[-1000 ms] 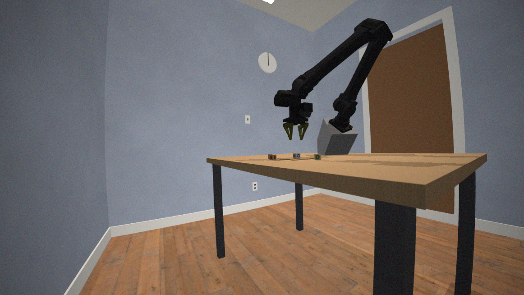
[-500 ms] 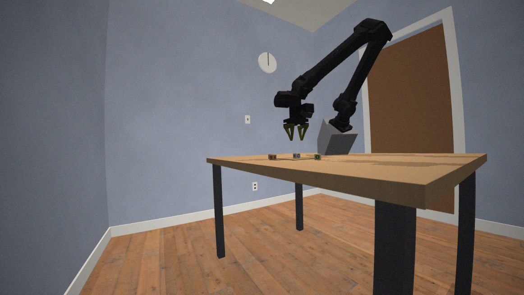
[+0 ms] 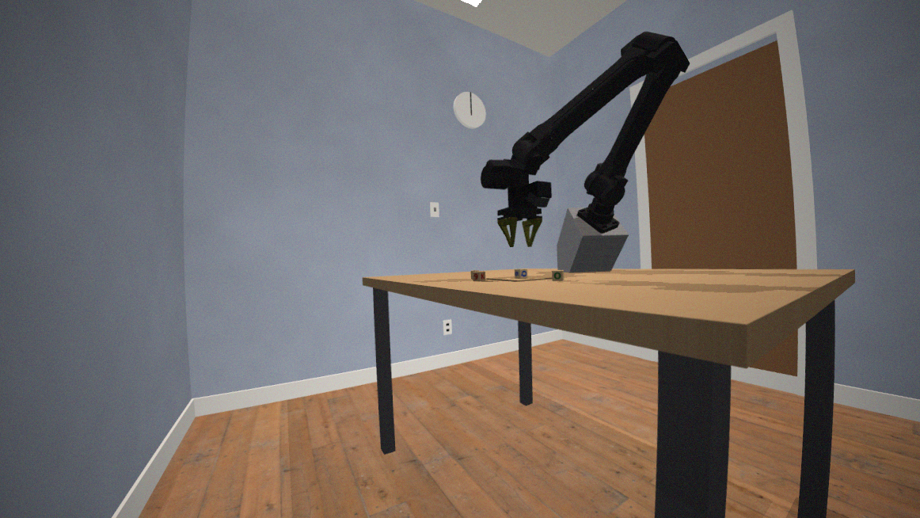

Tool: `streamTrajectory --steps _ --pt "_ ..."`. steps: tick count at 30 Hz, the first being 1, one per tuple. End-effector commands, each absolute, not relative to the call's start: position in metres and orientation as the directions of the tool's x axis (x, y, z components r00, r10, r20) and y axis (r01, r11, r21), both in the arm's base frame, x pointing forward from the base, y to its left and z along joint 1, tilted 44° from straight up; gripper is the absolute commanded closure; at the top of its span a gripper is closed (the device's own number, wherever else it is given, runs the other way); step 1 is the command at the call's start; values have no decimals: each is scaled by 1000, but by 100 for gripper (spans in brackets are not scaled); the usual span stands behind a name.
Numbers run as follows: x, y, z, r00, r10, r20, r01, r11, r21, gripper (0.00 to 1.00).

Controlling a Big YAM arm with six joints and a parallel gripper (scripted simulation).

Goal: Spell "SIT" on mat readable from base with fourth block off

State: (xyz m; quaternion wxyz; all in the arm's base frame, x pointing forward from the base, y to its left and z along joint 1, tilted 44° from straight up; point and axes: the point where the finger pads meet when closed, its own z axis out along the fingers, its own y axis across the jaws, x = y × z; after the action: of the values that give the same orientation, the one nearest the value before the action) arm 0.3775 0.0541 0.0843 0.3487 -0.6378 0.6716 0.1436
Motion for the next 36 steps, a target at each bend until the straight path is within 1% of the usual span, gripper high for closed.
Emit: streamTrajectory --steps 1,13,21,22,26,36 --pt "391 44 96 63 -758 -649 -945 164 -283 42" --pt "383 60 80 59 -754 -654 -956 146 -254 42" --pt "385 64 75 59 -754 -654 -956 146 -254 42" --pt "390 56 81 56 -757 -651 -948 165 -273 42" --pt "384 68 68 55 -754 -654 -958 146 -249 42" --pt "395 78 61 64 -755 -653 -954 145 -261 42"
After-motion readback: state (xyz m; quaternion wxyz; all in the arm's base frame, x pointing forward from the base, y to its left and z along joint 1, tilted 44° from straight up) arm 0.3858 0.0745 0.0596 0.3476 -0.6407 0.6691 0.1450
